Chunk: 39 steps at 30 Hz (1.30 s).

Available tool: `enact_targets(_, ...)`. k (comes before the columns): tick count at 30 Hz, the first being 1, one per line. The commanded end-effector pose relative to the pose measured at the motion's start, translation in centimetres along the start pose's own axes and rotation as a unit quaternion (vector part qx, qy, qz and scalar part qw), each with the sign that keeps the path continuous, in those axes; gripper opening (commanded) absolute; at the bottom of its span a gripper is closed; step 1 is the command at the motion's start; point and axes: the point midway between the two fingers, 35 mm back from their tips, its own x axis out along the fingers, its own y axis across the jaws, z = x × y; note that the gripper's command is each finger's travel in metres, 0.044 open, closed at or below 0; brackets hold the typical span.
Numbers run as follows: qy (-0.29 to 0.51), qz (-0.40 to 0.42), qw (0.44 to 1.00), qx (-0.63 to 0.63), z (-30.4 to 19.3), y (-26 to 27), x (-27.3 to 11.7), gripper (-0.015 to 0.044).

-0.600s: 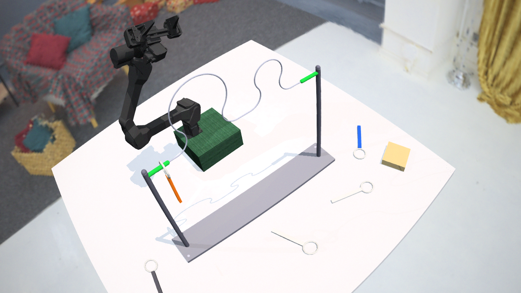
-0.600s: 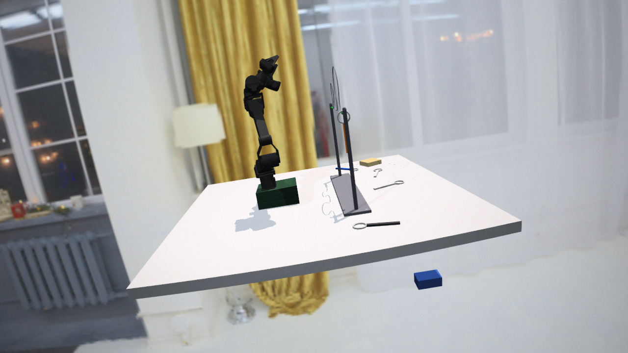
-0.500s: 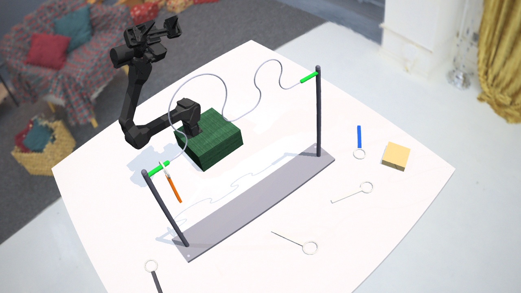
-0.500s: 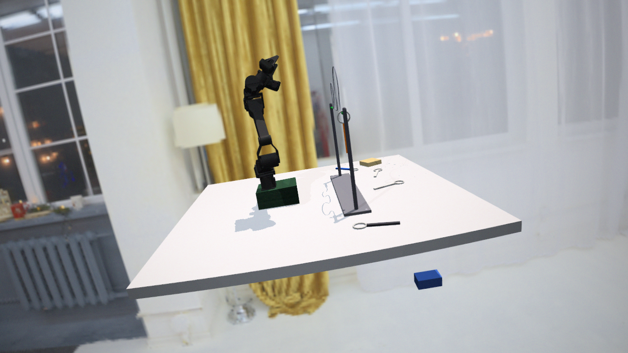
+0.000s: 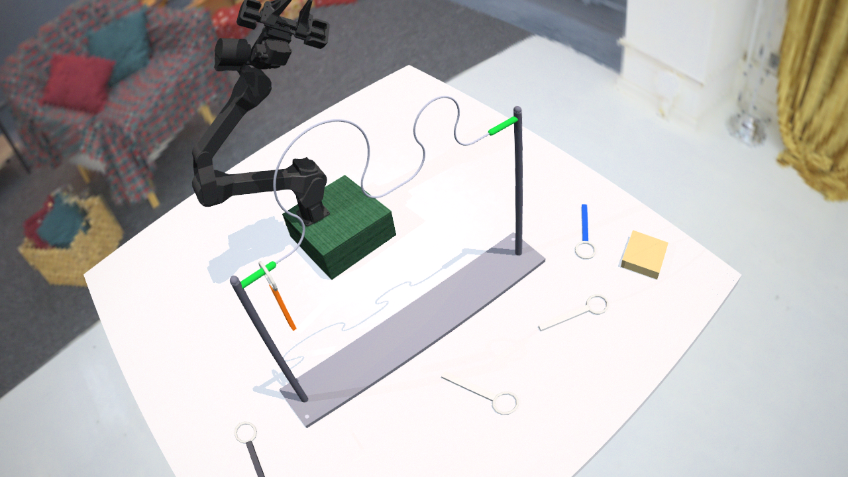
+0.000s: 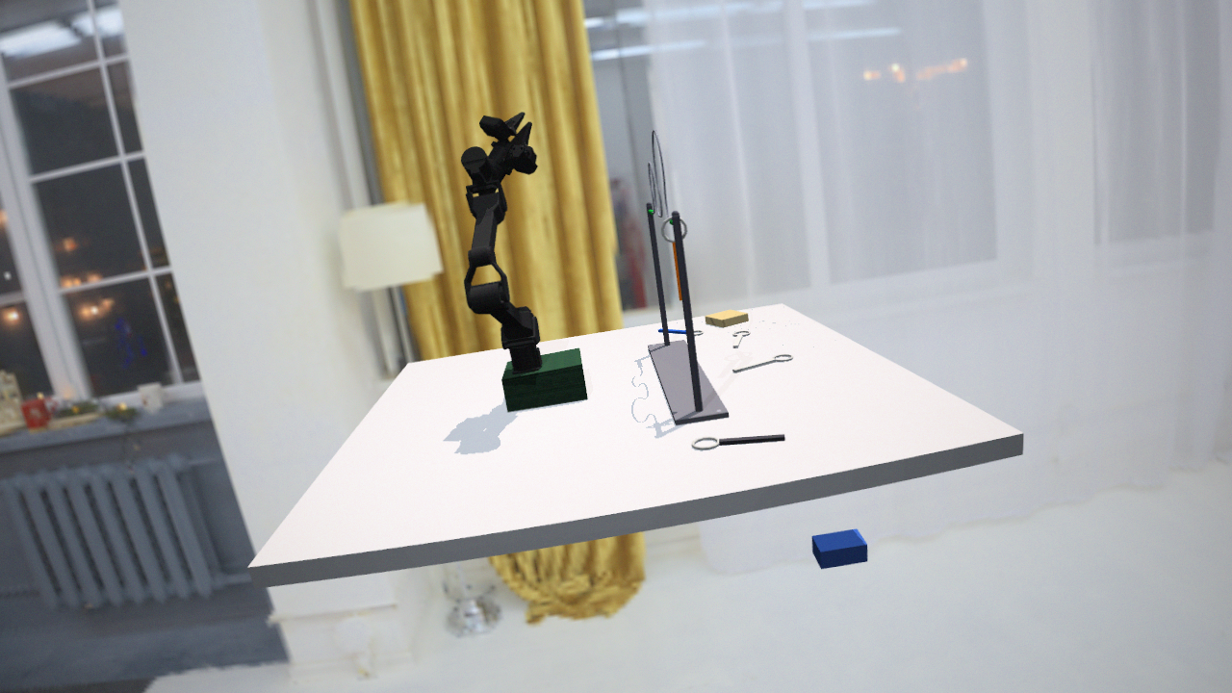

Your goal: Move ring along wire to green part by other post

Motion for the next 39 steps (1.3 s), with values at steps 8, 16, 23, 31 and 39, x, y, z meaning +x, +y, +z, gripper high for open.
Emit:
enact_targets(8, 0.036, -0.009, 0.974, -0.223, -2.4, -7.6, 2.6, 0.0160)
enact_targets(16, 0.054, -0.038, 0.928, -0.367, -0.4, -13.7, 4.5, 0.0160)
enact_targets(23, 0.065, -0.080, 0.875, -0.472, 3.8, -18.6, 5.5, 0.0160)
enact_targets(31, 0.073, -0.139, 0.809, -0.566, 10.7, -23.0, 5.4, 0.0160)
enact_targets(39, 0.084, -0.206, 0.738, -0.637, 18.4, -25.7, 3.5, 0.0160)
